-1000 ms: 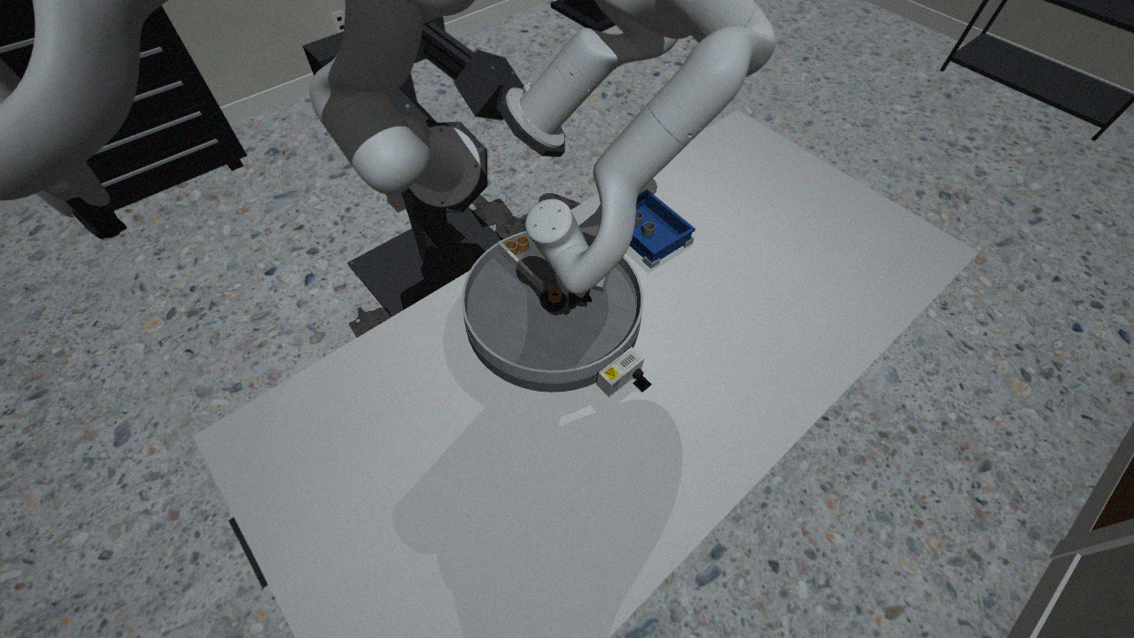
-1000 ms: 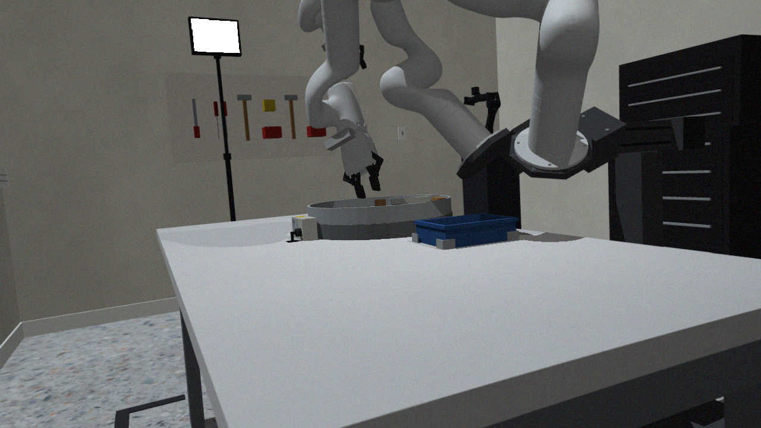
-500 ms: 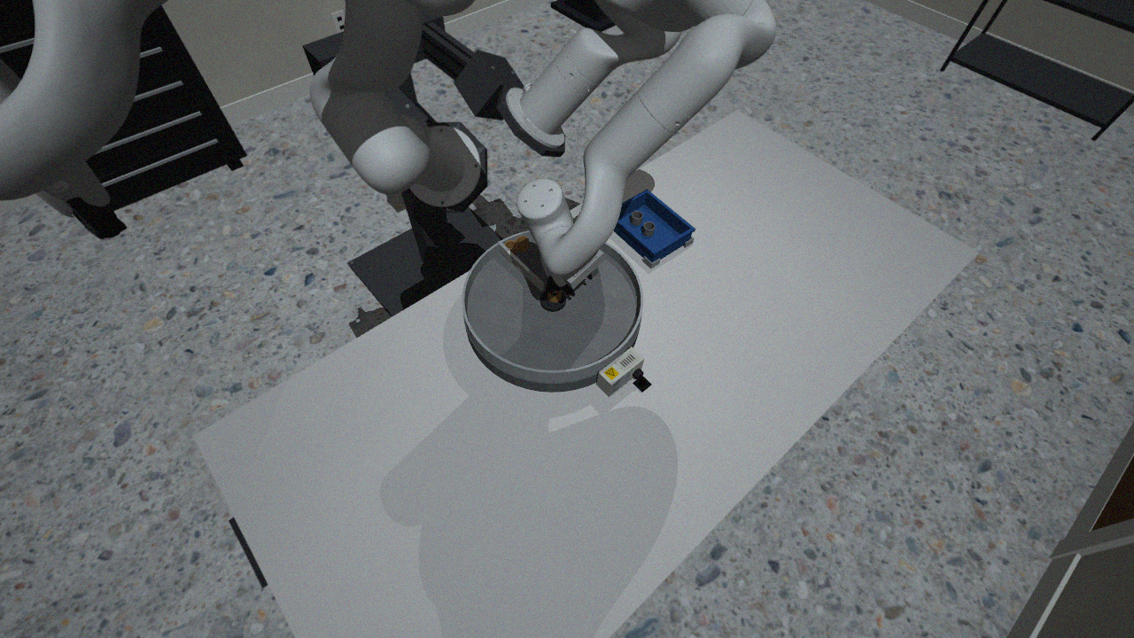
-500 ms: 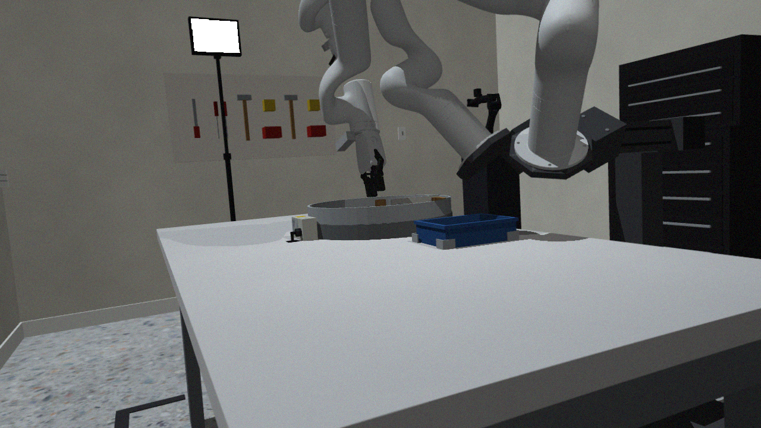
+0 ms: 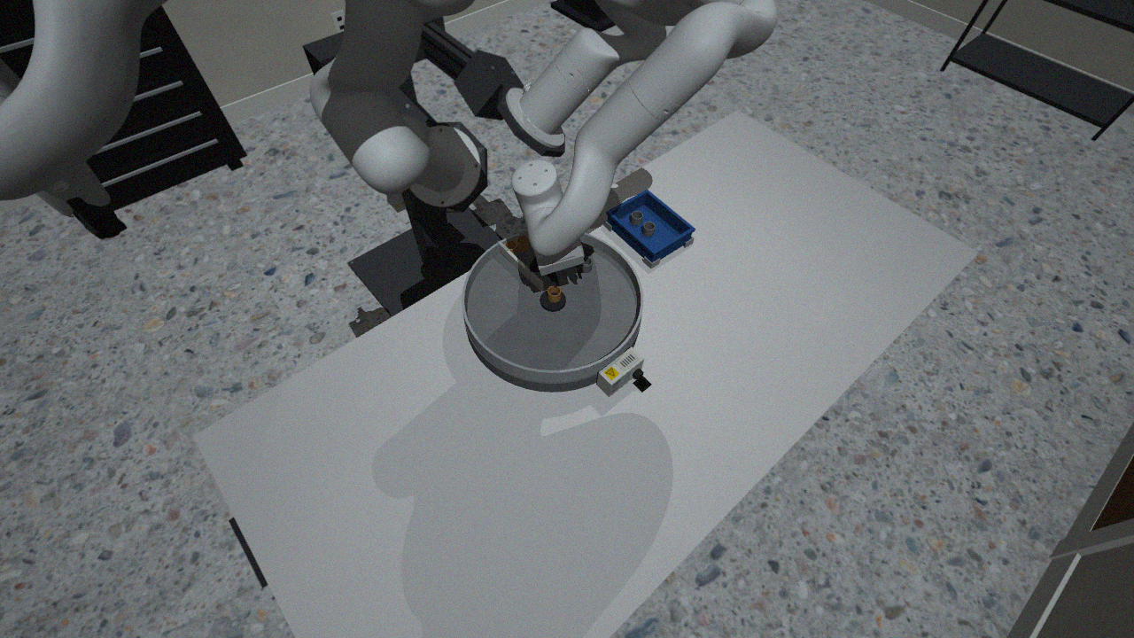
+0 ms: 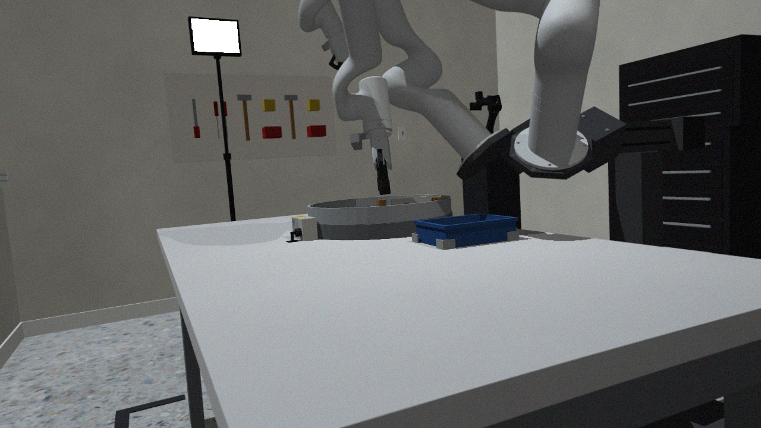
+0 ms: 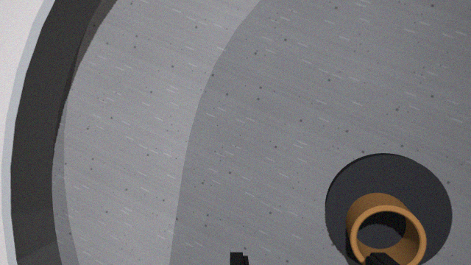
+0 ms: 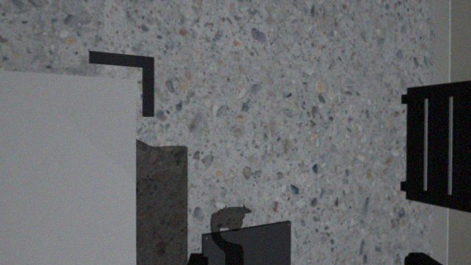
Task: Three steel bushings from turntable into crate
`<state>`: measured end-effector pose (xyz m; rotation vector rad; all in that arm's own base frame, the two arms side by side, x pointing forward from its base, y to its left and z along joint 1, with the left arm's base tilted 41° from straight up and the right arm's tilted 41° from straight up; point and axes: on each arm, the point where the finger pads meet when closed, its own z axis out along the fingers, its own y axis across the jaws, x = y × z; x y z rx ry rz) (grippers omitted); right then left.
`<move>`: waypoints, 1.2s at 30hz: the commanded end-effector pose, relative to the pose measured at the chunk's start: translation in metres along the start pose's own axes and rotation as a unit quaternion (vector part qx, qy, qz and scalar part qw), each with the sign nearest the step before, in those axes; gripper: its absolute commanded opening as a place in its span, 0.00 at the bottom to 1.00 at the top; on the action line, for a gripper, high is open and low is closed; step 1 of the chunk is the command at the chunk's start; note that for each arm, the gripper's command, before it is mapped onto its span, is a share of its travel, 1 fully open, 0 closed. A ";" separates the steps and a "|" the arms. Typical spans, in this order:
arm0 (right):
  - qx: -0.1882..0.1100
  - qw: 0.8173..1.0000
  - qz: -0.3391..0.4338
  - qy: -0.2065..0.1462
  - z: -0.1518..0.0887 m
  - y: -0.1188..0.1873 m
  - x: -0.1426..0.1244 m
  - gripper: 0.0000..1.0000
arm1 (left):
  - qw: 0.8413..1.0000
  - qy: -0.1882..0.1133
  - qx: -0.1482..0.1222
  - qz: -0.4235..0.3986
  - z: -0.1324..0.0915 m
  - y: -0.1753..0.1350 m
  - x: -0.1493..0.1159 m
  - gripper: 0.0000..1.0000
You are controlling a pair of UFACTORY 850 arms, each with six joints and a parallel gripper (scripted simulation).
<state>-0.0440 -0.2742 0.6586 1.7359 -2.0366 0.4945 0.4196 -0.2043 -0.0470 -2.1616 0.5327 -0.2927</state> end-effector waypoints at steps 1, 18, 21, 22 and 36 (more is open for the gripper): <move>0.000 1.000 0.000 0.001 -0.001 0.000 0.000 1.00 | 0.999 0.004 -0.009 0.048 -0.002 0.003 -0.004 0.55; 0.000 1.000 0.000 0.001 -0.001 0.000 0.000 1.00 | 0.948 0.040 -0.039 0.314 -0.007 0.022 -0.040 0.55; 0.000 1.000 0.000 0.001 -0.001 0.000 0.000 1.00 | 0.925 0.049 -0.044 0.375 -0.008 0.026 -0.050 0.55; 0.000 1.000 0.000 0.001 -0.001 0.000 0.000 1.00 | 0.917 0.052 -0.046 0.392 -0.008 0.027 -0.053 0.55; 0.000 1.000 0.000 0.001 -0.001 0.000 0.000 1.00 | 0.824 0.079 -0.059 0.558 -0.012 0.037 -0.084 0.55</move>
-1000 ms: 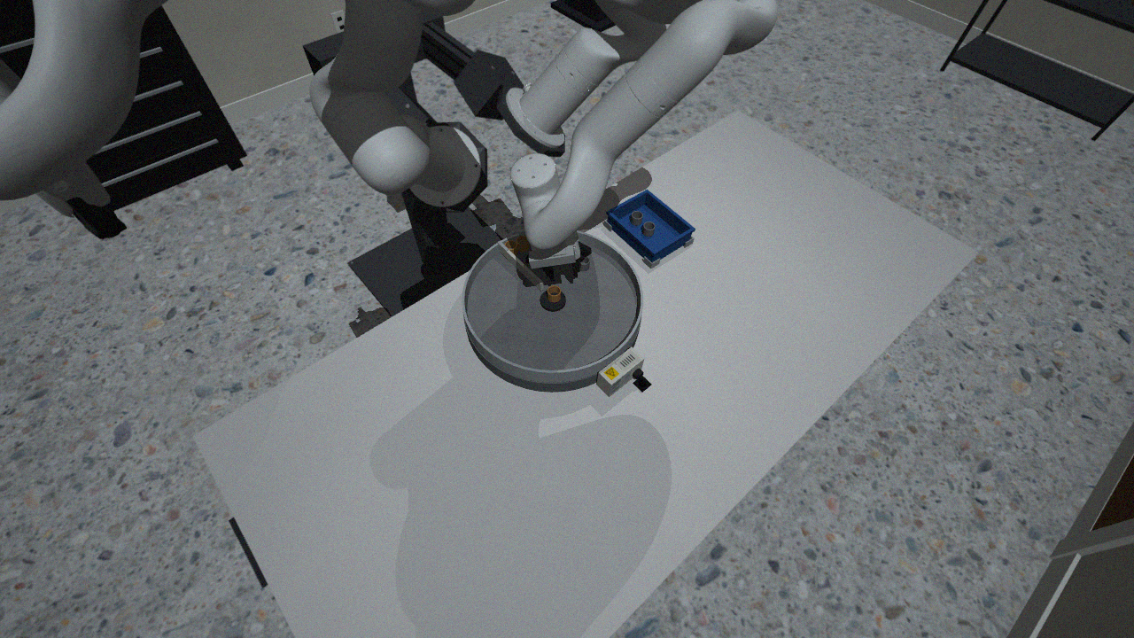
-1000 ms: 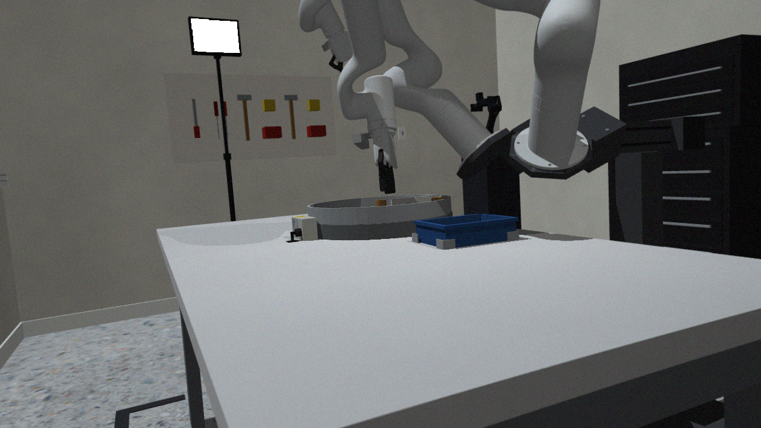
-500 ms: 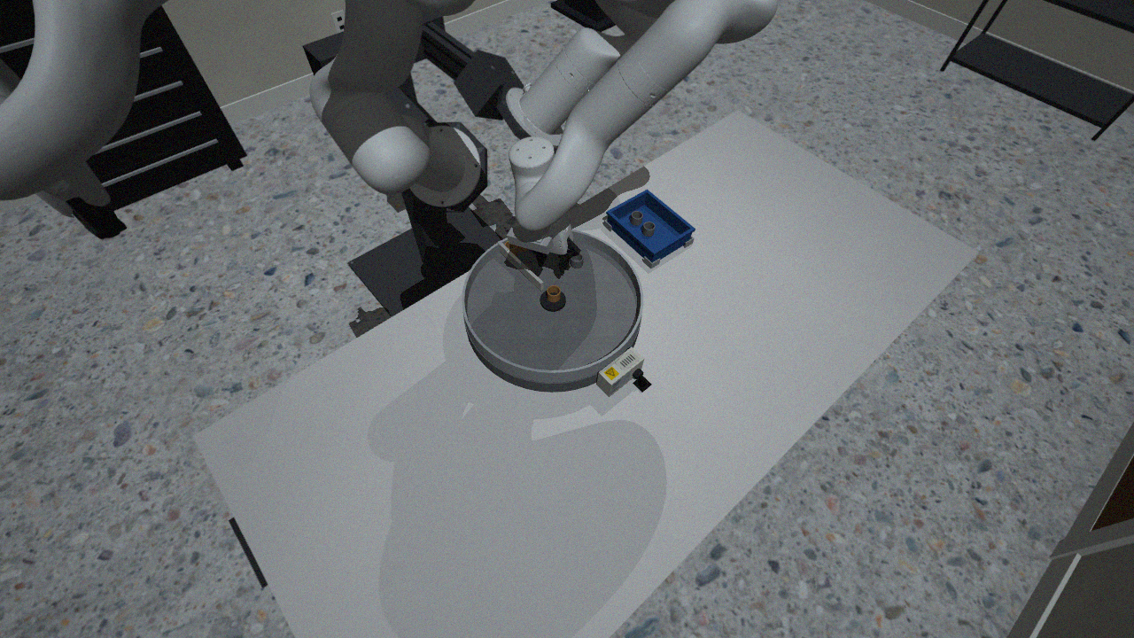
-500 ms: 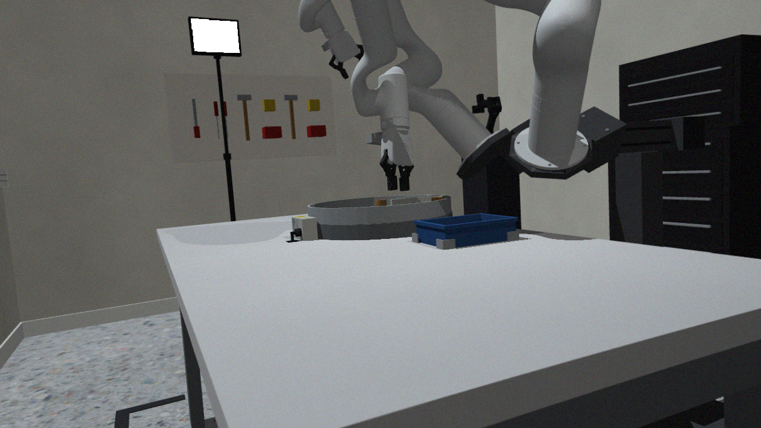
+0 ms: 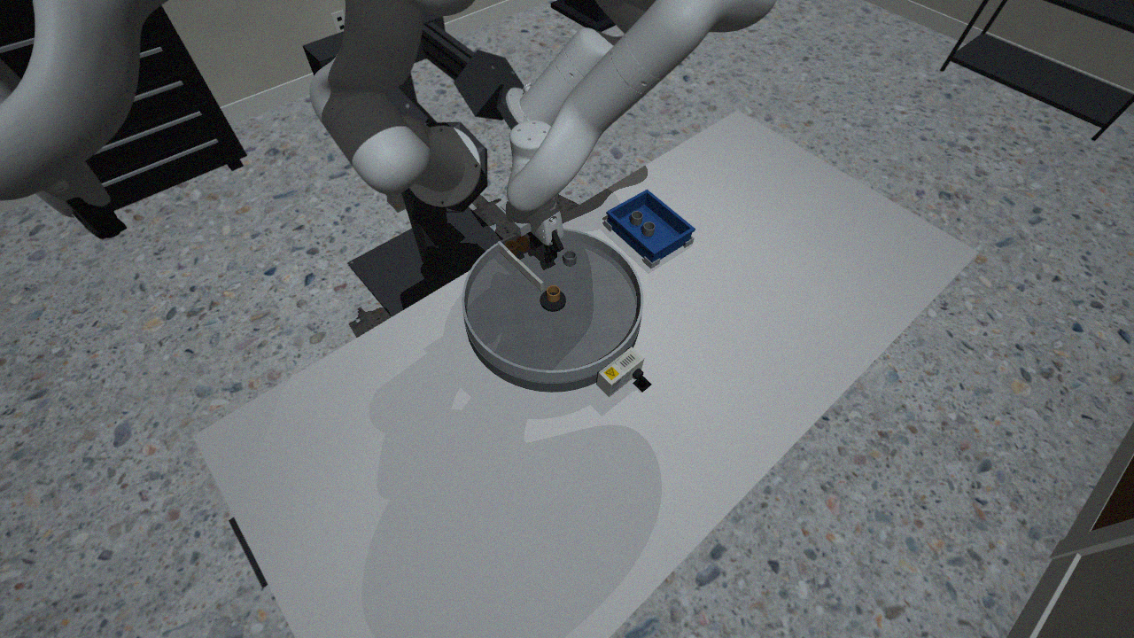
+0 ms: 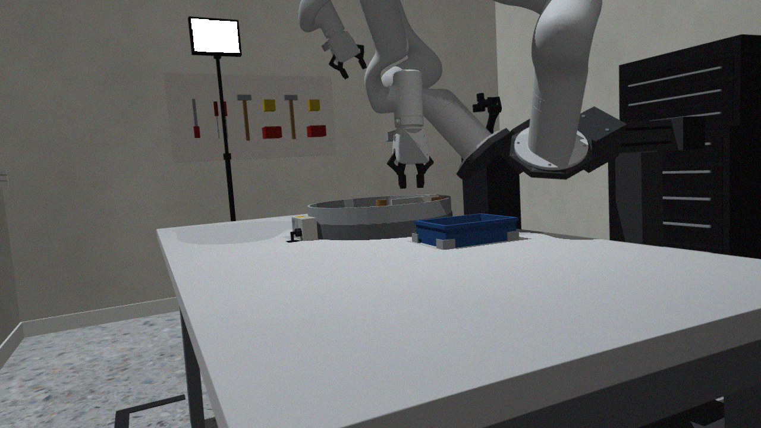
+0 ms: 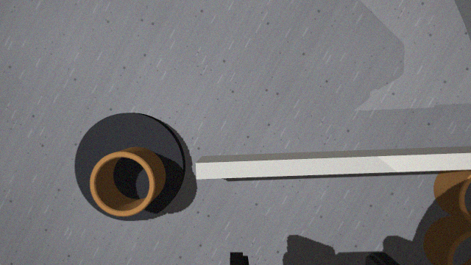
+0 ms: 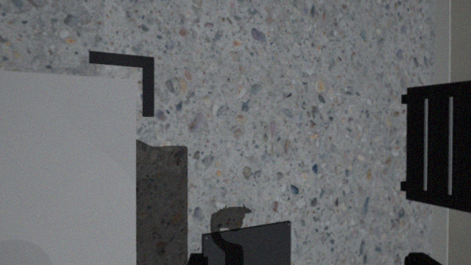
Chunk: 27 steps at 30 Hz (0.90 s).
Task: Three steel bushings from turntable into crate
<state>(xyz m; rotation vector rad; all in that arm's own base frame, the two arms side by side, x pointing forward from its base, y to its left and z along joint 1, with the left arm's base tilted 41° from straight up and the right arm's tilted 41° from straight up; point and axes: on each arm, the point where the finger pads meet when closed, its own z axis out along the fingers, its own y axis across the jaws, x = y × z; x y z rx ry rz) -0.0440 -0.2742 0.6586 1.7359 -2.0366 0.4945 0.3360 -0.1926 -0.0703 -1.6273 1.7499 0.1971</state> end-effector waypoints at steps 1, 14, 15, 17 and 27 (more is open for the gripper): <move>0.000 1.000 0.000 0.001 -0.001 0.000 0.000 1.00 | 0.999 0.006 -0.006 0.045 -0.002 0.007 0.000 0.55; 0.000 1.000 0.000 0.001 -0.001 0.000 0.000 1.00 | 0.988 0.022 -0.012 0.151 -0.004 0.026 -0.004 0.55; 0.000 1.000 0.000 0.001 -0.001 0.000 0.000 1.00 | 0.988 0.022 -0.012 0.151 -0.004 0.026 -0.004 0.55; 0.000 1.000 0.000 0.001 -0.001 0.000 0.000 1.00 | 0.988 0.023 -0.012 0.155 -0.004 0.027 -0.005 0.55; 0.000 1.000 0.000 0.001 -0.001 0.000 0.000 1.00 | 0.985 0.025 -0.013 0.172 -0.005 0.030 -0.005 0.55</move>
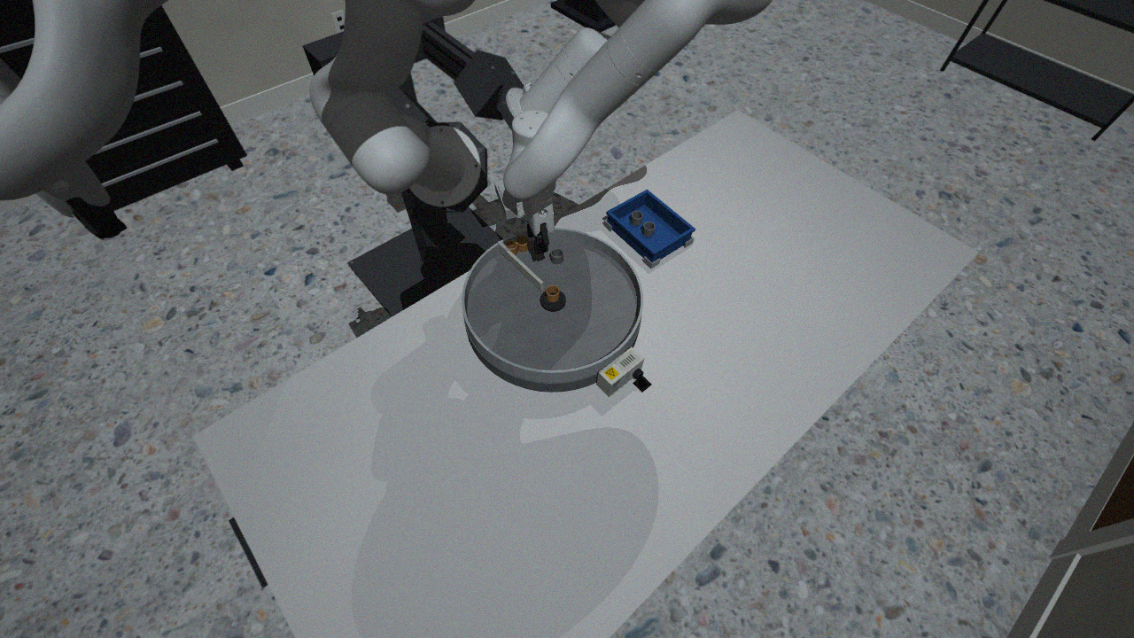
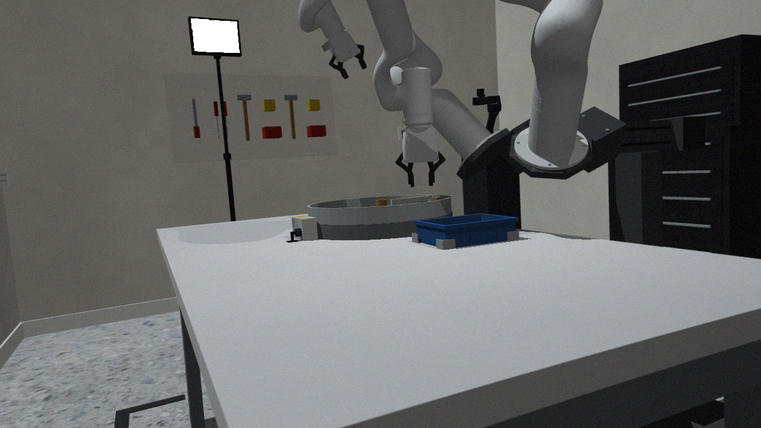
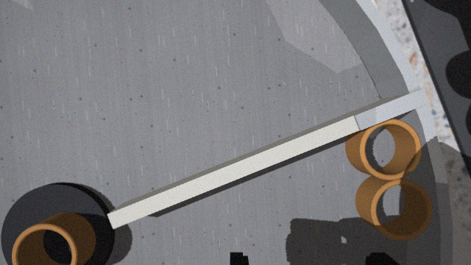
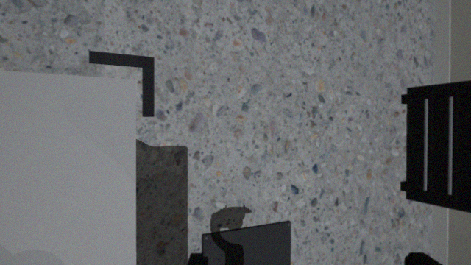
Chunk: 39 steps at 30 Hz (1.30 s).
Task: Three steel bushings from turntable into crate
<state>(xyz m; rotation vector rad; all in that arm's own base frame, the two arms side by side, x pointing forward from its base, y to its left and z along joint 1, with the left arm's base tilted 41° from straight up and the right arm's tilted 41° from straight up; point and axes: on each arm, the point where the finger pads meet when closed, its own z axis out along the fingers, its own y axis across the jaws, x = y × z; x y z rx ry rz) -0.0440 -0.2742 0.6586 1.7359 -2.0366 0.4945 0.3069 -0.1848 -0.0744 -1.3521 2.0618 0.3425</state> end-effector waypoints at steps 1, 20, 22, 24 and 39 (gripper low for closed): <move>0.000 1.000 0.000 0.001 -0.001 0.000 0.000 1.00 | 1.000 0.001 0.000 0.003 -0.001 0.000 0.000 0.55; 0.000 1.000 0.000 0.001 -0.001 0.000 0.000 1.00 | 1.000 -0.002 -0.001 0.003 0.056 0.002 0.001 0.55; 0.000 1.000 0.000 0.001 -0.001 0.000 0.000 1.00 | 1.000 -0.002 -0.001 0.003 0.056 0.002 0.001 0.55; 0.000 1.000 0.000 0.001 -0.001 0.000 0.000 1.00 | 1.000 -0.002 -0.001 0.003 0.056 0.002 0.001 0.55; 0.000 1.000 0.000 0.001 -0.001 0.000 0.000 1.00 | 1.000 -0.002 -0.001 0.003 0.056 0.002 0.001 0.00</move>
